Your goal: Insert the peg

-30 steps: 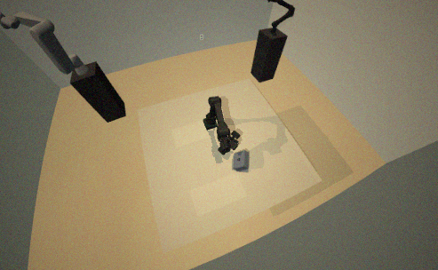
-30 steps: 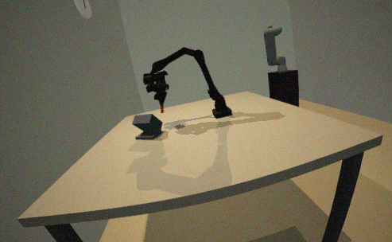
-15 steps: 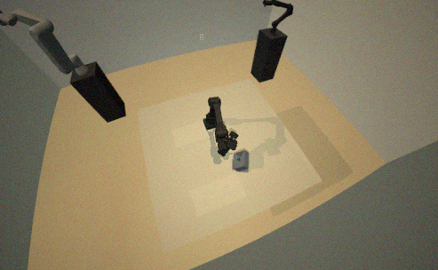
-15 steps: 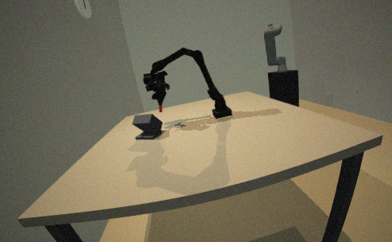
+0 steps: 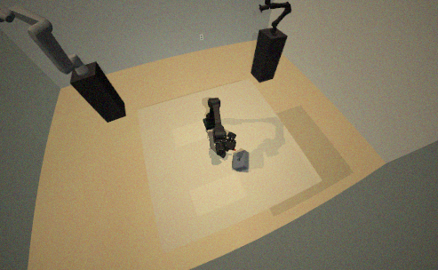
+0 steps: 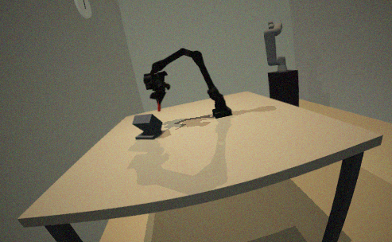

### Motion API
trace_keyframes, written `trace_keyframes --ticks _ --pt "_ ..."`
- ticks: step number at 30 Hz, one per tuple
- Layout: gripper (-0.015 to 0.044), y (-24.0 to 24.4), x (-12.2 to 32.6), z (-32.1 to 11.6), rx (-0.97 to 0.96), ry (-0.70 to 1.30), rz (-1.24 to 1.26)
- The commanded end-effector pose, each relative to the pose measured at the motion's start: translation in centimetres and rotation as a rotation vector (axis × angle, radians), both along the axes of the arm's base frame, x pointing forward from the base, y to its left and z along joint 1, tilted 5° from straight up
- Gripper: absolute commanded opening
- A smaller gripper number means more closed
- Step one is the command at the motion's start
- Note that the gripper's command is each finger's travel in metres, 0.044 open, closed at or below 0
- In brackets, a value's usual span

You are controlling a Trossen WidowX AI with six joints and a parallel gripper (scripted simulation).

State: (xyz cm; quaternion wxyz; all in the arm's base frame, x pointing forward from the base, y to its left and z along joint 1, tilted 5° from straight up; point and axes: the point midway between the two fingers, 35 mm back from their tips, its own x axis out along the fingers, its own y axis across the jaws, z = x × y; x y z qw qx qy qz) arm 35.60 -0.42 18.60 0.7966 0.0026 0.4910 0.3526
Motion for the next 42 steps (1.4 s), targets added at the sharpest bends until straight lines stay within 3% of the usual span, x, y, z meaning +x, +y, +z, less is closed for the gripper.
trace_keyframes --ticks 1,42 --pt "0.0000 -0.4 0.2 -0.1 0.004 -0.019 0.019" --pt "0.0000 -3.6 1.6 1.0 -0.015 -0.308 0.224"
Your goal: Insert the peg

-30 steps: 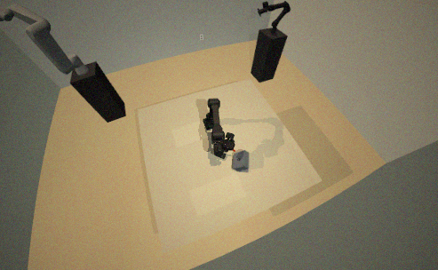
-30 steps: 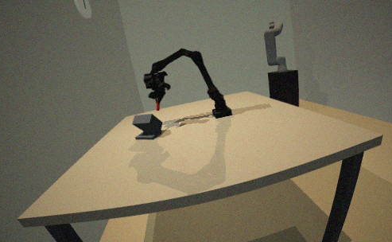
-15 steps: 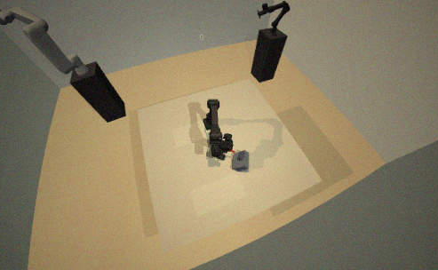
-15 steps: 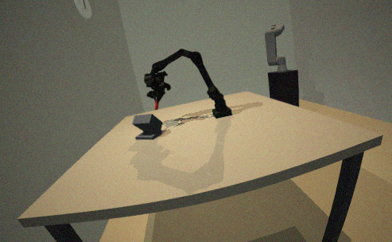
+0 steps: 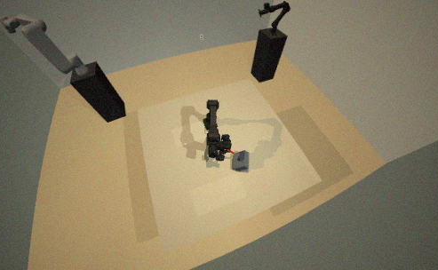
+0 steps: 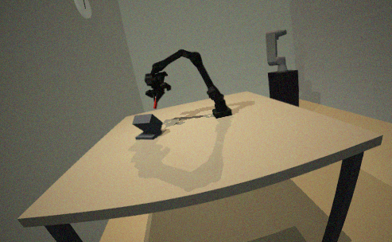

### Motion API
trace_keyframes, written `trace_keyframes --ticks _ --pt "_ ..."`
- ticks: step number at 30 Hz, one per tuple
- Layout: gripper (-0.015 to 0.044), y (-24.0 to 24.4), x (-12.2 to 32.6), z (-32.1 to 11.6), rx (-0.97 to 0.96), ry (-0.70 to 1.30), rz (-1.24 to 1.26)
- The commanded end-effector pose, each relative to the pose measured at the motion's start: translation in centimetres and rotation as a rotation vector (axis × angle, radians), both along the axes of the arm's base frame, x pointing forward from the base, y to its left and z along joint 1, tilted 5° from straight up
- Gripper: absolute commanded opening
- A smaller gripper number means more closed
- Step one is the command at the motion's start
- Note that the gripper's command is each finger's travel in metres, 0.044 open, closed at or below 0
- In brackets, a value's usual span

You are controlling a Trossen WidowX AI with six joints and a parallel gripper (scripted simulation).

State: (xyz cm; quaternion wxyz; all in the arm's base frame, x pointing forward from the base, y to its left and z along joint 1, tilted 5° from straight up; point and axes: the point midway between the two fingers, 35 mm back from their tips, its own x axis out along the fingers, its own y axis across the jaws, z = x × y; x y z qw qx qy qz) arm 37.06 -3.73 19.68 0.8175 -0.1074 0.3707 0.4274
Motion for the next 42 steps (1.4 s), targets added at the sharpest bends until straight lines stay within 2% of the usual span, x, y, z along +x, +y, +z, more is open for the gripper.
trace_keyframes --ticks 1,14,42 --pt "0.0000 -0.4 0.2 -0.1 0.001 -0.023 0.016" --pt "0.0000 -1.4 0.5 0.2 -0.012 -0.108 0.065" --pt "0.0000 0.6 3.2 -2.5 -0.032 -0.226 0.127"
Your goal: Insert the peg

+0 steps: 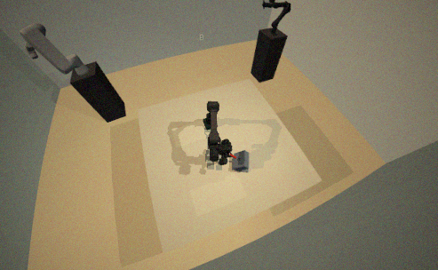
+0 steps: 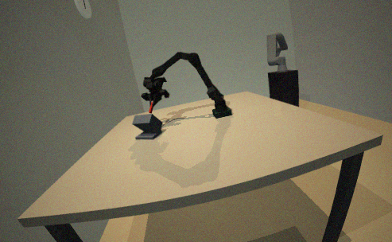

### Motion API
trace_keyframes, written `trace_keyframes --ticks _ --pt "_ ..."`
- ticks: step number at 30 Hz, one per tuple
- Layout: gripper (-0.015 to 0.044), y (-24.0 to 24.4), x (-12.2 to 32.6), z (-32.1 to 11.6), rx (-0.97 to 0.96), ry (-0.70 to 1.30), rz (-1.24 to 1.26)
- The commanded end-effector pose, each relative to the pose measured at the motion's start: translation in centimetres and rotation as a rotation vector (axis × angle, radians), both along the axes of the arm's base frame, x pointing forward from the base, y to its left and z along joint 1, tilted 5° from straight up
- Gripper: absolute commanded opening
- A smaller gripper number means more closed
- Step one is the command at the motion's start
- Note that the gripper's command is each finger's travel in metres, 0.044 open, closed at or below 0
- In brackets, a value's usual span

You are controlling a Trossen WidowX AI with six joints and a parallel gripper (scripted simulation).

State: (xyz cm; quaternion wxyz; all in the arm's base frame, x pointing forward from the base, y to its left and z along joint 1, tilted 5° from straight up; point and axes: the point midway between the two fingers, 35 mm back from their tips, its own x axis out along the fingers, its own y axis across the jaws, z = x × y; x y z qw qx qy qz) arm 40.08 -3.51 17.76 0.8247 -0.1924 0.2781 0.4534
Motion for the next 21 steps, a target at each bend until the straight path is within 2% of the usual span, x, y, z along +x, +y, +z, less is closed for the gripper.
trace_keyframes --ticks 1,21 --pt "0.0000 0.4 0.2 -0.6 0.007 -0.002 0.008" --pt "0.0000 1.4 1.0 -1.6 0.015 -0.018 0.014"
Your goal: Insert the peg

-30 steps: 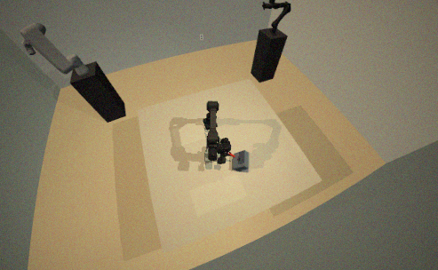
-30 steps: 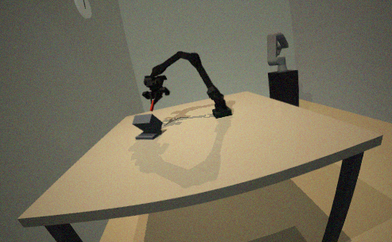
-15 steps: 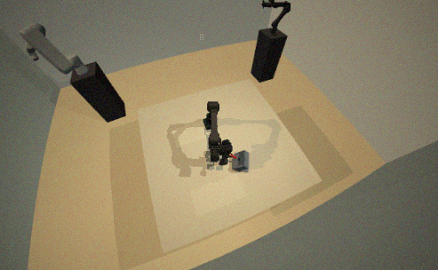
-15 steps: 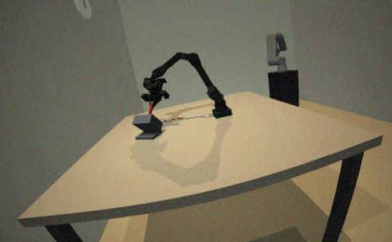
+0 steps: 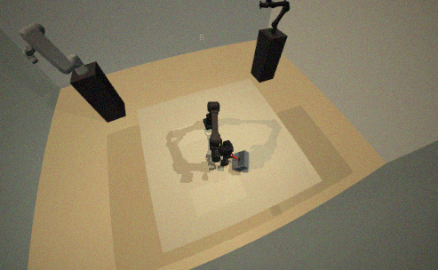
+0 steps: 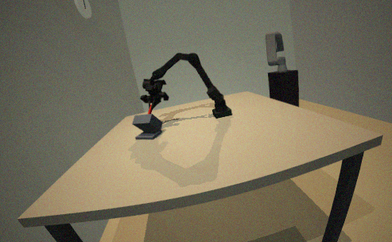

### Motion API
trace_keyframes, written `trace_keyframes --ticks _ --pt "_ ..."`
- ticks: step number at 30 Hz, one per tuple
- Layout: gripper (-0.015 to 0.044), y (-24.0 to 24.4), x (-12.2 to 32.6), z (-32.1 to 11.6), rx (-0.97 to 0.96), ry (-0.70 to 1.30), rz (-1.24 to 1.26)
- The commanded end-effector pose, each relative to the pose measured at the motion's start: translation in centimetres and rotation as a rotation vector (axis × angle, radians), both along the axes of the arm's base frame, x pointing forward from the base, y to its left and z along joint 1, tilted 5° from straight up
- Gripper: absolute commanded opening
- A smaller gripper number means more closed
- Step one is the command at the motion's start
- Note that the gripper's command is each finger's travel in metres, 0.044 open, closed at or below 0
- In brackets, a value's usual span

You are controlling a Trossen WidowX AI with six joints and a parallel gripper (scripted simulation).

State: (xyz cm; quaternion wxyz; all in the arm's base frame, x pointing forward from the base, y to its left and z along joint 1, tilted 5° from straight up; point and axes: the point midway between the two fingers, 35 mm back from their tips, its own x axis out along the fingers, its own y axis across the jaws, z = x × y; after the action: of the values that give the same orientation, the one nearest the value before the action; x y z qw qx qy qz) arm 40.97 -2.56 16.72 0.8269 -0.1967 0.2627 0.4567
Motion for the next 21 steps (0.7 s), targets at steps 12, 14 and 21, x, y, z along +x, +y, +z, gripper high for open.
trace_keyframes --ticks 12,14,21 --pt "0.0000 1.11 0.48 -1.22 0.006 0.008 0.002" --pt "0.0000 0.99 0.49 -0.98 0.005 0.003 0.003" --pt "0.0000 0.93 0.49 -0.86 0.005 0.000 0.003"
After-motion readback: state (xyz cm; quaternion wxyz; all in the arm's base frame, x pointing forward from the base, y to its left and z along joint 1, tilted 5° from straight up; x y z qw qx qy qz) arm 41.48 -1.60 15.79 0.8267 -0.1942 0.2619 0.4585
